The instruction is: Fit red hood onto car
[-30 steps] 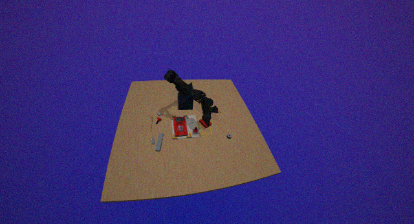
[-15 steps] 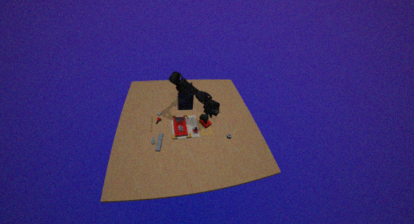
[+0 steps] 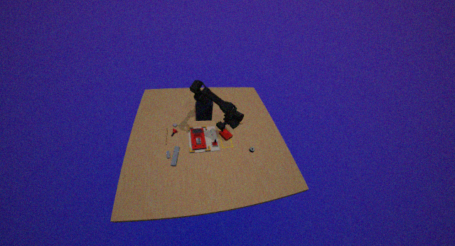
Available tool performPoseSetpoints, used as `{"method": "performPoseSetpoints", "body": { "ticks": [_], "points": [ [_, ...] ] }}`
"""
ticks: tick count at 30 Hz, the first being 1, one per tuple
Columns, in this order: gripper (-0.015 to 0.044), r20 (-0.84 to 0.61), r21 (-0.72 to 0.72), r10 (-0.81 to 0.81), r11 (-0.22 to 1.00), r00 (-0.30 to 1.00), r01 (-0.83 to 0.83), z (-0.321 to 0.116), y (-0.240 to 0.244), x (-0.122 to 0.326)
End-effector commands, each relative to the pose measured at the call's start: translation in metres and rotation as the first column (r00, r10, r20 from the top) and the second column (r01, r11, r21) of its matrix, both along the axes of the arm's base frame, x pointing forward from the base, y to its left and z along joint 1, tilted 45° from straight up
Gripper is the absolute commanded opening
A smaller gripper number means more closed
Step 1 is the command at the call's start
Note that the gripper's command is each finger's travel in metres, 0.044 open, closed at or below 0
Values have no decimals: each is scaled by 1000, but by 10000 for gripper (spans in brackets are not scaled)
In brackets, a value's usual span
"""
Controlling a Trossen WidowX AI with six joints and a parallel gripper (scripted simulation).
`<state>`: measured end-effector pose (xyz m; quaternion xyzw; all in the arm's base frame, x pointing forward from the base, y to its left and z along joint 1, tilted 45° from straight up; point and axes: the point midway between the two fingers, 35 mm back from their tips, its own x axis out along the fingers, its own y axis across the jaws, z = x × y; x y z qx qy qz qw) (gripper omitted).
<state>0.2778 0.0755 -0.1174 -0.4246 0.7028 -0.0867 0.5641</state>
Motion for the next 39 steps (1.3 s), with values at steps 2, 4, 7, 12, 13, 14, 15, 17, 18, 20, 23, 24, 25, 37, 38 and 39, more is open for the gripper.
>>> {"method": "performPoseSetpoints", "body": {
  "ticks": [2, 4, 7, 12, 13, 14, 15, 17, 18, 20, 23, 24, 25, 37, 38, 39],
  "points": [
    [440, 8, -2, -21, 1000, 1000, 21, 0, 1, -1],
    [440, 8, -2, -21, 1000, 1000, 21, -1, 0, -1],
    [440, 8, -2, -21, 1000, 1000, 21, -2, -1, 0],
    [440, 8, -2, -21, 1000, 1000, 21, -5, -4, 0],
    [440, 8, -2, -21, 1000, 1000, 21, -6, -4, 0],
    [440, 8, -2, -20, 1000, 1000, 21, -6, -5, 0],
    [440, 8, -2, -20, 1000, 1000, 21, -7, -5, 0],
    [440, 8, -2, -20, 1000, 1000, 20, -8, -6, 0],
    [440, 8, -2, -20, 1000, 1000, 20, -8, -7, 0],
    [440, 8, -2, -20, 1000, 1000, 20, -9, -8, 0],
    [440, 9, -2, -20, 1000, 1000, 20, -11, -9, 0],
    [440, 9, -2, -20, 1000, 1000, 20, -12, -10, 0],
    [440, 9, -2, -20, 1000, 1000, 20, -12, -10, 0],
    [440, 9, -3, -20, 1000, 1000, 20, -19, -17, 0],
    [440, 9, -3, -20, 1000, 1000, 20, -19, -17, 0],
    [440, 9, -3, -20, 1000, 1000, 20, -20, -18, 0]
  ]
}}
